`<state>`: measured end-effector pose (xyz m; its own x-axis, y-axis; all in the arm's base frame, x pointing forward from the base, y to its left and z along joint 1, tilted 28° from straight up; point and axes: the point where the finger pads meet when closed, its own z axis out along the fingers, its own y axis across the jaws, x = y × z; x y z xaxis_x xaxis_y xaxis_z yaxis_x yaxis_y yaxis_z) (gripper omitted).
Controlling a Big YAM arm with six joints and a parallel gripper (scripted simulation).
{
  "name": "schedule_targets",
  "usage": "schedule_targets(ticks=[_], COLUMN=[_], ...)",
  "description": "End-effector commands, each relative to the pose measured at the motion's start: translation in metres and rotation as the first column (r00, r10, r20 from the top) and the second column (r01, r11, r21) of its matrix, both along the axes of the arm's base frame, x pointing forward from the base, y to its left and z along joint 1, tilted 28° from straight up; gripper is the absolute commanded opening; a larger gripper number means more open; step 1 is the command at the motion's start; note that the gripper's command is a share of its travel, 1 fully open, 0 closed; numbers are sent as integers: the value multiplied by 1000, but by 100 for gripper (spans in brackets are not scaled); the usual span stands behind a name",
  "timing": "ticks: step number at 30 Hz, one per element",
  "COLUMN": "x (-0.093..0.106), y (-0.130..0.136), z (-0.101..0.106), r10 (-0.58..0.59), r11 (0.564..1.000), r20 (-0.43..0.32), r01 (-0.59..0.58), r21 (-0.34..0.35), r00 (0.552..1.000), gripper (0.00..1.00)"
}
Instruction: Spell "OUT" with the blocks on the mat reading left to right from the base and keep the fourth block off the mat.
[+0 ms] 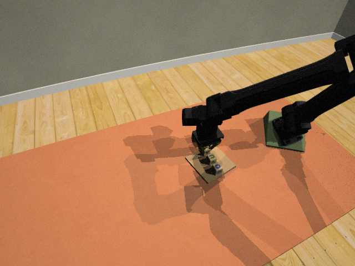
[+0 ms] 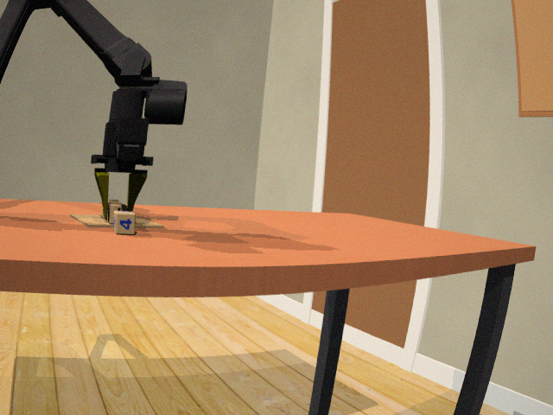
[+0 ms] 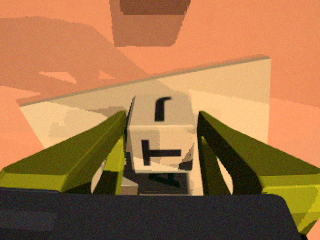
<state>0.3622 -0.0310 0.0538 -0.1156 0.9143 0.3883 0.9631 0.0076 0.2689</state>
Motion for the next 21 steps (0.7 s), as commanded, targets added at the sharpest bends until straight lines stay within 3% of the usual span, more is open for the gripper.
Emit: schedule_targets(ticks=[1,9,10,21], x=[5,5,5,5], y=[4,4,4,4], z=[-2,-2,-2,-2], r10=[13,13,13,13], r11=[1000,1000,1000,1000], r20=[3,3,3,3], r01=[-13,-13,-13,-13], r21=[-5,-5,-5,-5], r00=[1000,1000,1000,1000], gripper=[44,44,57,57])
